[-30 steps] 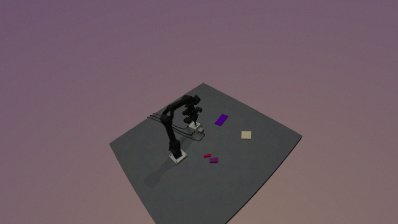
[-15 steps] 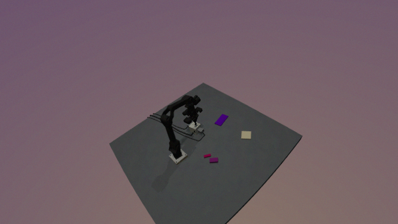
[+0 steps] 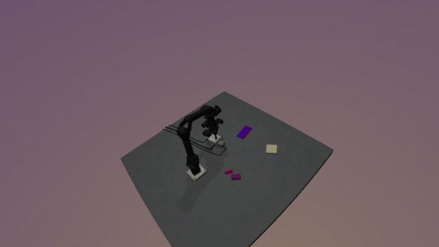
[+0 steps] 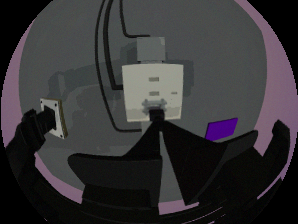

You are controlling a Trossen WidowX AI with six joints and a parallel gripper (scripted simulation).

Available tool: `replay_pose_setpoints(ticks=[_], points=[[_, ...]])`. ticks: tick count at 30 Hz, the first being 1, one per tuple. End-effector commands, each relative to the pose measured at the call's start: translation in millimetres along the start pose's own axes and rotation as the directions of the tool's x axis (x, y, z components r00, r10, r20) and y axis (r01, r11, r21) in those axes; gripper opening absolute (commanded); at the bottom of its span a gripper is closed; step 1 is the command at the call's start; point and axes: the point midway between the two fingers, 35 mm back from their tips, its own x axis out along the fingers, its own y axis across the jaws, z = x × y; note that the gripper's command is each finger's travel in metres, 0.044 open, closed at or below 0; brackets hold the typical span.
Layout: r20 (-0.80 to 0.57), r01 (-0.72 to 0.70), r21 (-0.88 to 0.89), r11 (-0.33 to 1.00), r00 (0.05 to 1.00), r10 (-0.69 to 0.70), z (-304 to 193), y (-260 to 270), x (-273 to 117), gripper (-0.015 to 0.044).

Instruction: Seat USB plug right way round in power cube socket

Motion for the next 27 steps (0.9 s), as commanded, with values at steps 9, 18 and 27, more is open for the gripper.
replay_pose_setpoints(ticks=[9, 18, 27], points=[[-0.005, 0.001, 0.006, 1.000, 1.000, -0.001, -0.7, -0.3, 1.9, 0.0000], [-0.005, 0.001, 0.006, 1.000, 1.000, -0.001, -0.6, -0.3, 3.0, 0.0000], [-0.005, 0.001, 0.006, 1.000, 1.000, -0.001, -0.6, -0.3, 4.1, 0.0000]])
